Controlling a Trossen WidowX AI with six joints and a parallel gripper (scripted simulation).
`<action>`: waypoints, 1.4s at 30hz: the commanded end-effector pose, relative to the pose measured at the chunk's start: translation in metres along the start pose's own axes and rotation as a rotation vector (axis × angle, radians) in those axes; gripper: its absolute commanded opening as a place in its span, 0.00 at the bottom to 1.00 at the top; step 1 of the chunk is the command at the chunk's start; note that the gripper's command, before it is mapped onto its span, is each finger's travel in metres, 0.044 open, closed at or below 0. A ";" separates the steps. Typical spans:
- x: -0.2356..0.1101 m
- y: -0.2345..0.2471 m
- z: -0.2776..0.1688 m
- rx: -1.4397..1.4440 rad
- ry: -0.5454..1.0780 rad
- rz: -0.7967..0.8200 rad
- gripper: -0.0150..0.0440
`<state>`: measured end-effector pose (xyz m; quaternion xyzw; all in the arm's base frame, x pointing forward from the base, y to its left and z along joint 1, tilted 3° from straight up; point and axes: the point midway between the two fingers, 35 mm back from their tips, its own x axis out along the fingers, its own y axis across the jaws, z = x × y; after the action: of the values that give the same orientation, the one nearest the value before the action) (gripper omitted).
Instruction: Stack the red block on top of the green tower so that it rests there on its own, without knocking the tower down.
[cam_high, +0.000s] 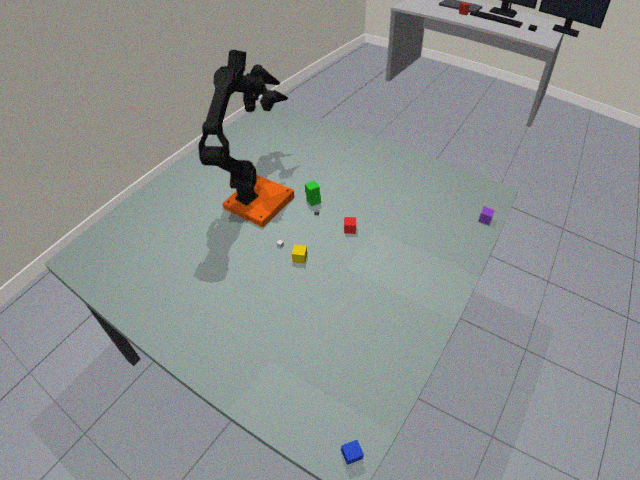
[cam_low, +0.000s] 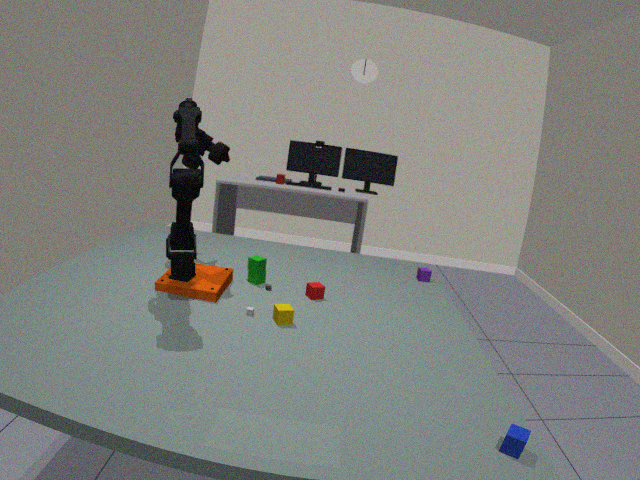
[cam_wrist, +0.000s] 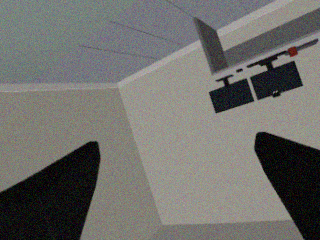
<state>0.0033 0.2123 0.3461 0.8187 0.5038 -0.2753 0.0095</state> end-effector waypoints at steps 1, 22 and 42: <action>0.001 0.000 0.000 0.005 -0.001 0.003 0.98; 0.074 0.039 -0.015 0.617 -0.056 0.365 1.00; 0.142 0.140 -0.017 1.318 -0.003 0.780 1.00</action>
<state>0.1576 0.2666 0.2667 0.7932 -0.0387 -0.4966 -0.3503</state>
